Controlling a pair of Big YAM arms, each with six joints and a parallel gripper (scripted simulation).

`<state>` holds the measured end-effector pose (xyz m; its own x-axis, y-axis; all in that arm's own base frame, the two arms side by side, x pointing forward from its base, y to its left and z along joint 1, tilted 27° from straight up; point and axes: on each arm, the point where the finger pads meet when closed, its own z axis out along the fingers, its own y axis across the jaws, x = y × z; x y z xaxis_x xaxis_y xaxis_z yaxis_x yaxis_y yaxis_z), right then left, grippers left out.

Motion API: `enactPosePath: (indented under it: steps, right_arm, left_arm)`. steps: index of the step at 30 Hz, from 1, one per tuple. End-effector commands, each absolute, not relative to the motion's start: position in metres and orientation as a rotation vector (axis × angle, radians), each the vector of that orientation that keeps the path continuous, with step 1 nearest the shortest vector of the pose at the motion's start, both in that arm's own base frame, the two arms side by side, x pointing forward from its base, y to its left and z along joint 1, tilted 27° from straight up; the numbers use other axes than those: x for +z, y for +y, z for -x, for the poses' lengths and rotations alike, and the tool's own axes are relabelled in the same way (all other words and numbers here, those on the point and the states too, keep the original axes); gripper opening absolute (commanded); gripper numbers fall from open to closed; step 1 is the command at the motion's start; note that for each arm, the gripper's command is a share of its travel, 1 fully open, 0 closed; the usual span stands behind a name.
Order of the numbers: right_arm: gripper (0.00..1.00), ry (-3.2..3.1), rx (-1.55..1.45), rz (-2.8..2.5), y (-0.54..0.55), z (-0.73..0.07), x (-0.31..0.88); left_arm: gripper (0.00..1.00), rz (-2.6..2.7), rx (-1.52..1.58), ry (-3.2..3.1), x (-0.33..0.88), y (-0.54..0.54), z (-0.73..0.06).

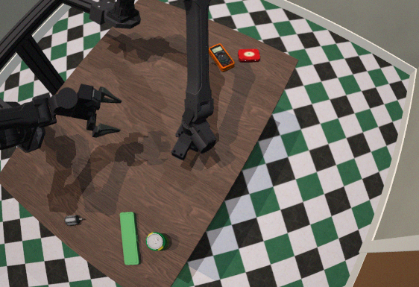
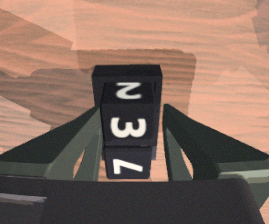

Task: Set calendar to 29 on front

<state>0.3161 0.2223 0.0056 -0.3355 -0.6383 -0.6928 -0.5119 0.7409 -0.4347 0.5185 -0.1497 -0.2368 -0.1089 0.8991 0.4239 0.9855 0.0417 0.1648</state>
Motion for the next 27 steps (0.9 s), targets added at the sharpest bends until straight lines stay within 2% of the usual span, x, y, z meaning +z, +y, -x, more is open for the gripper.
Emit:
enactPosePath:
  steps: [1,12,14,15,16,18,27]
  right_arm:
    - [1.00,1.990,-0.163,0.870,0.229,-0.321,0.011]
    - [1.00,1.990,-0.163,0.870,0.229,-0.321,0.011]
    - [1.00,1.990,-0.163,0.870,0.229,-0.321,0.011]
    - [1.00,1.990,-0.163,0.870,0.229,-0.321,0.011]
    - [1.00,1.990,-0.163,0.870,0.229,-0.321,0.011]
    - [1.00,1.990,-0.163,0.870,0.229,-0.321,0.011]
    - [1.00,1.990,-0.163,0.870,0.229,-0.321,0.011]
  left_arm:
    - [0.36,1.958,-0.633,-2.121,-0.236,-0.153,-0.528]
    - [0.24,1.956,-0.634,-2.125,-0.235,-0.150,-0.527]
    - [0.01,1.954,-0.634,-2.126,-0.235,-0.150,-0.527]
    - [0.00,1.954,-0.634,-2.126,-0.235,-0.150,-0.527]
    - [0.00,1.954,-0.632,-2.124,-0.235,-0.150,-0.527]
    - [0.23,1.956,-0.629,-2.116,-0.234,-0.154,-0.523]
    - [0.24,1.970,-0.635,-2.120,-0.188,-0.182,-0.515]
